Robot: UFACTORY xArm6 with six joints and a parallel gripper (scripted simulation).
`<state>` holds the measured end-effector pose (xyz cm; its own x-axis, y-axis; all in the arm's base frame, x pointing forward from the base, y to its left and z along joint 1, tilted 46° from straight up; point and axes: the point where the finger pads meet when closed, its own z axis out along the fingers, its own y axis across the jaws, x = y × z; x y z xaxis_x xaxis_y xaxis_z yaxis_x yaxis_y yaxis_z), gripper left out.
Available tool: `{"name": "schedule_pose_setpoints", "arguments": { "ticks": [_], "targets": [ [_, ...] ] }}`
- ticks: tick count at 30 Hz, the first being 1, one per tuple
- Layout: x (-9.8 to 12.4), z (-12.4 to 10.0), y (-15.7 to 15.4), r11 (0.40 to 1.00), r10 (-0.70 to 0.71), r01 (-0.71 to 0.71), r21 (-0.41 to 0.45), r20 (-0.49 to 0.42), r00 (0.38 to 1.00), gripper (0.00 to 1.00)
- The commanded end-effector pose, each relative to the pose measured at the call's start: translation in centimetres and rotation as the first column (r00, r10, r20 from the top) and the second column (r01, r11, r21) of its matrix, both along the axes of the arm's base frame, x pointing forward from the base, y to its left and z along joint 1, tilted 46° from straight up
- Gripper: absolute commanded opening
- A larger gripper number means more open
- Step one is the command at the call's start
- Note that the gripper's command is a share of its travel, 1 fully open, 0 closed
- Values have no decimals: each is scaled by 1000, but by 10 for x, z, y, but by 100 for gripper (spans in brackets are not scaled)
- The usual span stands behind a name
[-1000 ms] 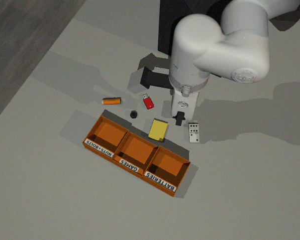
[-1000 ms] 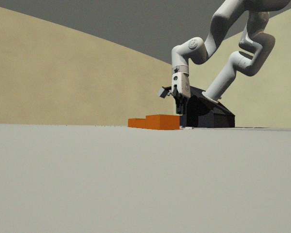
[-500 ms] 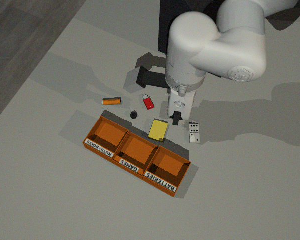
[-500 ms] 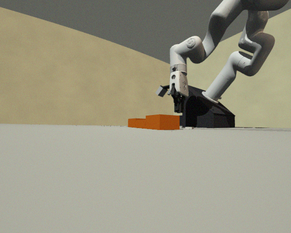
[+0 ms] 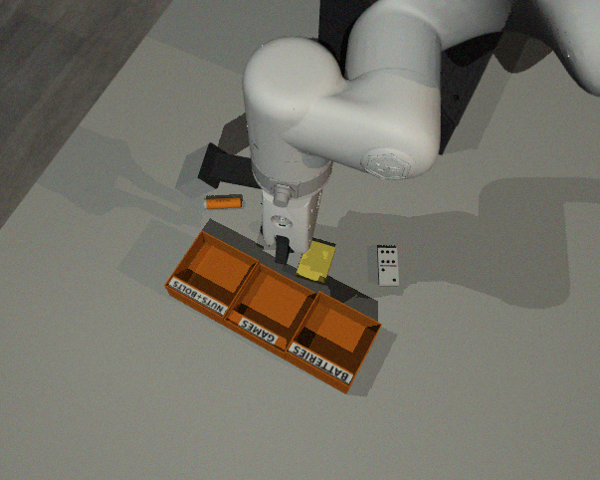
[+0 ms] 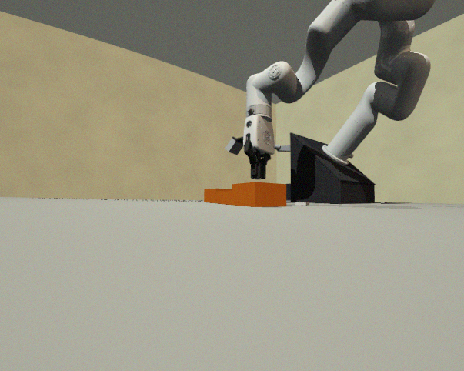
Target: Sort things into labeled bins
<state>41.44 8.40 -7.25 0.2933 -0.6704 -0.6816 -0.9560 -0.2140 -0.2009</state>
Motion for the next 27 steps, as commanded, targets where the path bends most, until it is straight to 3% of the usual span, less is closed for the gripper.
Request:
{"name": "schedule_pose_setpoints", "arguments": {
  "ticks": [1, 4, 11, 19, 27],
  "targets": [
    [14, -9, -7, 1000, 4, -4, 4, -2, 1000, 0],
    [27, -19, -16, 995, -101, 101, -3, -108, 989, 0],
    [55, -41, -38, 978, -205, 205, -22, -212, 955, 0],
    [73, -55, -51, 977, -210, 210, -24, -218, 953, 0],
    [75, -55, -51, 977, -210, 210, -24, -218, 953, 0]
  ]
}}
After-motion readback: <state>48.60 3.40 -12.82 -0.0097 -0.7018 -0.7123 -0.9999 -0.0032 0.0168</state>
